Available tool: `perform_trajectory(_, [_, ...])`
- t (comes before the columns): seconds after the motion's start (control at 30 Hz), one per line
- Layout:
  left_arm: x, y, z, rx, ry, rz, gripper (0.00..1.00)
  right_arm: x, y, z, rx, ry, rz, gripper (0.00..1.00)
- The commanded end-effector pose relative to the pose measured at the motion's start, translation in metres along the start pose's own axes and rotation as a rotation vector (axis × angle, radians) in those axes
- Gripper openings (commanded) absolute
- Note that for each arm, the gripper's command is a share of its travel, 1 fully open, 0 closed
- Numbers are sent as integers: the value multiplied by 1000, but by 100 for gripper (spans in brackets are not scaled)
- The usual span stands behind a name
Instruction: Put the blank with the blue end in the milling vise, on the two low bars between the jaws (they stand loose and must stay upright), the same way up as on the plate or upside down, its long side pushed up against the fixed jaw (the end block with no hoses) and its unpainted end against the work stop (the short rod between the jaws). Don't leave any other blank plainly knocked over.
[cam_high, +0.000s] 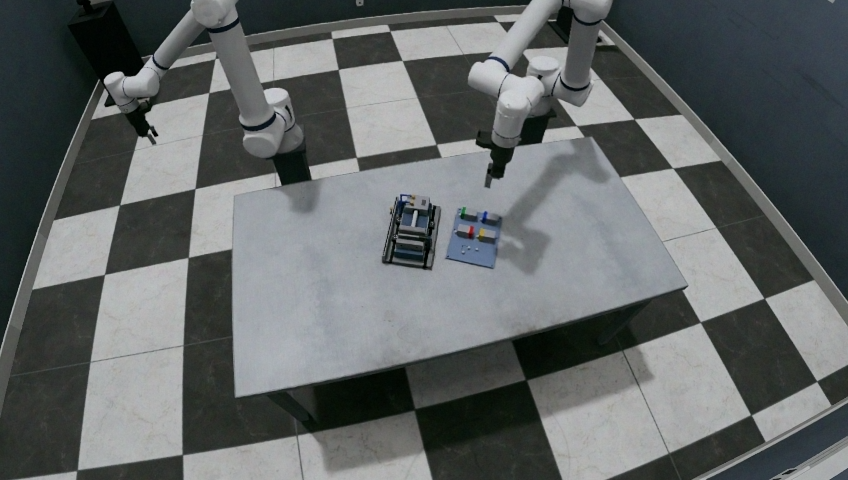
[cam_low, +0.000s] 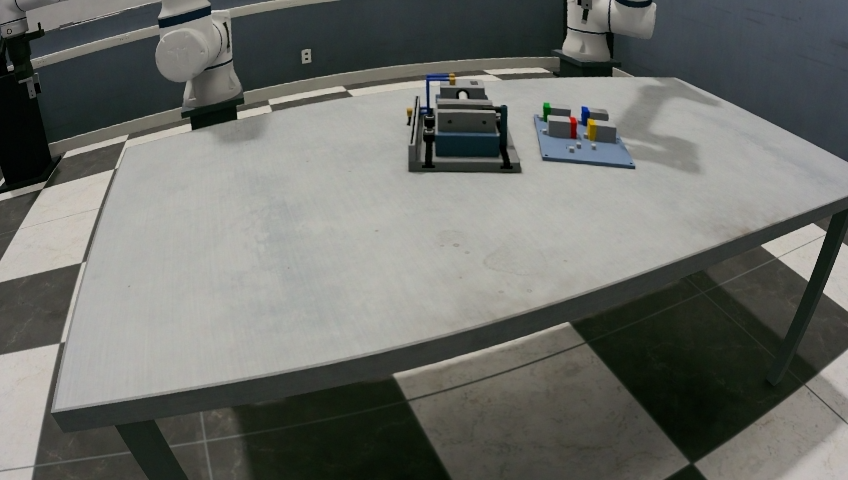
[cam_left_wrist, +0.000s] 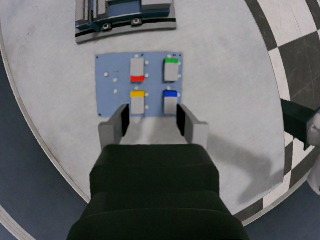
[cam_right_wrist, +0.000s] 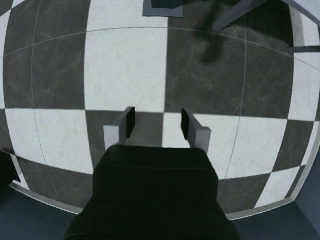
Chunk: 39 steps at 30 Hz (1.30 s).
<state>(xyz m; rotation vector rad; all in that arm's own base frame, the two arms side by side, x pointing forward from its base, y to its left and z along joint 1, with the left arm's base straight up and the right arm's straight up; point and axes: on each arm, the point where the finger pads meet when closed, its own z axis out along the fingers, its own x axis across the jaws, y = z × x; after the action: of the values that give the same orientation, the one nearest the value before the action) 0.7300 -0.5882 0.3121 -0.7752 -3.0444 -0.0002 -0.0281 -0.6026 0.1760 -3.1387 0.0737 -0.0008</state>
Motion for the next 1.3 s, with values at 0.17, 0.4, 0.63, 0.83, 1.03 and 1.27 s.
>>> perform_trajectory(0.17, [0,-3,-7,1,-2,0,100,0,1,-1,-2,0,0,100])
perform_trajectory(0.4, [0,-5,-9,1,-2,0,100,0,1,-1,-2,0,0,100])
perform_trajectory(0.63, [0,-5,-9,1,-2,-107,100,0,1,-1,-2,0,0,100])
perform_trajectory(0.83, [0,-5,-9,1,-2,-199,100,0,1,-1,-2,0,0,100])
perform_trajectory(1.03, [0,-5,-9,1,-2,-233,100,0,1,-1,-2,0,0,100])
perform_trajectory(1.27, [0,-5,-9,1,-2,-242,100,0,1,-1,-2,0,0,100])
